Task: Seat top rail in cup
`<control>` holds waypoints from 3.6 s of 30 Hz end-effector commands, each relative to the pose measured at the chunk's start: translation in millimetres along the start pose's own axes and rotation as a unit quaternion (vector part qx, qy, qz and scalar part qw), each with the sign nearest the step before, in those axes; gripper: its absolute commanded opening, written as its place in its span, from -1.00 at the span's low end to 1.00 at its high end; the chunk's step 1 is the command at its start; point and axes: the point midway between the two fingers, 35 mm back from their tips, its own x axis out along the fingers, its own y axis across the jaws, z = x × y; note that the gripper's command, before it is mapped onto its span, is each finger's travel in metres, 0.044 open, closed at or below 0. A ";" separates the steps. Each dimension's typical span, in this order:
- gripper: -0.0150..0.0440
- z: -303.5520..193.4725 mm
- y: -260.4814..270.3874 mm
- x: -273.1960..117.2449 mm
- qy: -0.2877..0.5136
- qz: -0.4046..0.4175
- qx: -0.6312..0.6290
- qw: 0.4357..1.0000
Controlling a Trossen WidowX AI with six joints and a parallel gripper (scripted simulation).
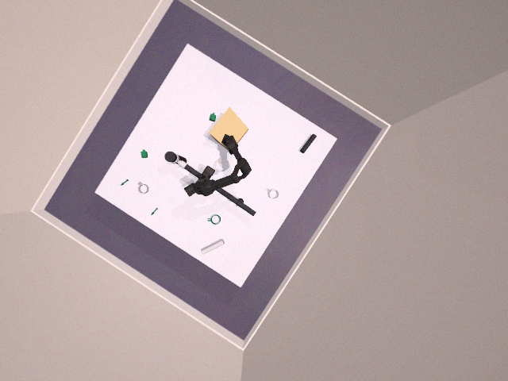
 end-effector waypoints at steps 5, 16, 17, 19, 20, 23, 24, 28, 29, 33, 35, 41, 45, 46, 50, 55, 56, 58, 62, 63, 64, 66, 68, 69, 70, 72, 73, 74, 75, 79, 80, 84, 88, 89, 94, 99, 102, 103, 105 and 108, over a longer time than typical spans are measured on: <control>-0.49 -5.3 0.0 -1.0 0.001 0.000 0.000 1.000; -0.49 -12.4 0.1 -4.9 0.001 0.000 0.000 1.000; -0.49 -13.0 0.3 -5.4 0.001 0.000 0.000 1.000; -0.49 -14.2 0.6 -6.2 0.001 0.000 0.000 1.000; -0.49 -14.7 0.7 -6.6 0.001 0.000 0.000 1.000; -0.49 -15.0 0.8 -7.2 0.001 0.000 0.000 1.000; -0.49 -15.1 0.6 -7.4 0.001 0.000 0.000 1.000; -0.49 -15.2 -0.1 -7.9 0.001 0.000 0.000 1.000; -0.49 -15.2 -0.1 -7.9 0.001 0.000 0.000 1.000; -0.49 -15.3 0.2 -8.4 0.001 0.000 0.000 1.000; -0.49 -15.4 0.1 -8.6 0.001 0.000 0.000 1.000; -0.49 -15.8 -2.1 -9.7 0.001 0.000 0.000 1.000; -0.49 -15.9 -3.3 -10.2 0.001 0.000 0.000 1.000; -0.49 -16.0 -3.6 -10.2 0.001 0.000 0.000 1.000; -0.49 -17.7 -3.7 -10.4 0.001 0.000 0.000 1.000; -0.49 -21.0 -4.2 -9.3 0.001 0.000 0.000 1.000; -0.49 -21.8 -4.3 -9.2 0.001 0.000 0.000 1.000; -0.49 -23.1 -4.2 -8.8 0.001 0.000 0.000 1.000; -0.49 -25.5 -3.6 -7.6 0.001 0.000 0.000 1.000; -0.49 -26.1 -3.4 -7.4 0.001 0.000 0.000 1.000; -0.49 -26.8 -3.3 -7.2 0.001 0.000 0.000 1.000; -0.49 -28.0 -3.0 -6.6 0.001 0.000 0.000 1.000; -0.49 -29.1 -2.8 -5.8 0.001 0.000 0.000 1.000; -0.49 -29.6 -2.7 -5.5 0.001 0.000 0.000 1.000; -0.49 -30.3 -2.5 -5.2 0.001 0.000 0.000 1.000; -0.49 -31.5 -2.1 -4.6 0.001 0.000 0.000 1.000; -0.49 -32.0 -1.8 -4.2 0.001 0.000 0.000 1.000; -0.49 -32.4 -1.5 -3.9 0.001 0.000 0.000 1.000; -0.49 -32.7 -1.2 -3.5 0.001 0.000 0.000 1.000; -0.49 -34.6 0.3 -2.5 0.002 0.000 0.000 1.000; -0.49 -35.2 0.6 -2.2 0.002 0.000 0.000 1.000; -0.49 -37.6 1.1 -0.6 0.002 0.000 0.000 1.000; -0.49 -40.4 1.2 0.4 0.002 0.000 0.000 1.000; -0.49 -40.9 1.3 0.7 0.002 0.000 0.000 1.000; -0.49 -33.9 0.0 2.5 -0.007 0.002 -0.001 1.000; -0.49 -33.9 0.0 2.5 -0.007 0.002 -0.001 1.000; -0.40 -33.9 0.0 2.5 -0.007 0.002 -0.001 1.000; -0.31 -33.9 0.0 2.5 -0.007 0.002 -0.001 1.000; -0.14 -33.9 0.0 2.5 -0.007 0.002 -0.001 1.000; 0.13 -33.9 0.0 2.5 -0.007 0.002 -0.001 1.000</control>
